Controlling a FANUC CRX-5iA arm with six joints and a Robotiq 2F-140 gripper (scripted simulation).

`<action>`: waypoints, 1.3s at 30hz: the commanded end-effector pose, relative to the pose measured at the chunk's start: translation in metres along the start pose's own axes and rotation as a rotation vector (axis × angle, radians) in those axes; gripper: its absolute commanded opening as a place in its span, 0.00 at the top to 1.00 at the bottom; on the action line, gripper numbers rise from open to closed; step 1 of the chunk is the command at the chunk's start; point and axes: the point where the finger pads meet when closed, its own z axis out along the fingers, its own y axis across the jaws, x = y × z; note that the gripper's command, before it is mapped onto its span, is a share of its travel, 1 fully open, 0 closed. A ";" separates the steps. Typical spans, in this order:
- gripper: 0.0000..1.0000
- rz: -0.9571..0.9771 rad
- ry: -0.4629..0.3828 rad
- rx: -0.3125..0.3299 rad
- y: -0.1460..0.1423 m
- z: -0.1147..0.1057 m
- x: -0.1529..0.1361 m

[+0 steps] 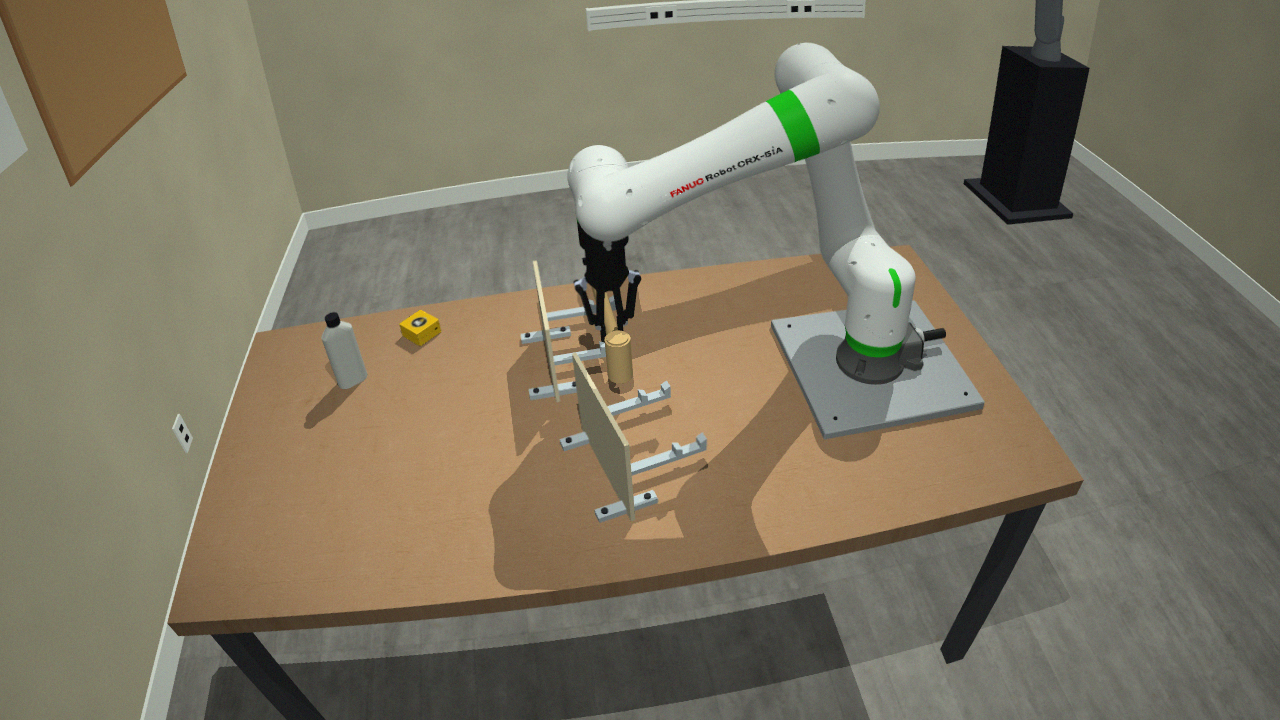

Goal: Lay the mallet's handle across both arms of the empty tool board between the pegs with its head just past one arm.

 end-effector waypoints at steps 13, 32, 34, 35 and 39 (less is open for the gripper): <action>0.00 0.000 0.001 0.002 -0.001 -0.001 0.000; 0.00 0.000 0.001 0.002 -0.001 -0.001 0.000; 0.00 0.000 0.001 0.002 -0.001 -0.001 0.000; 0.00 0.000 0.001 0.002 -0.001 -0.001 0.000; 0.00 0.000 0.001 0.002 -0.001 -0.001 0.000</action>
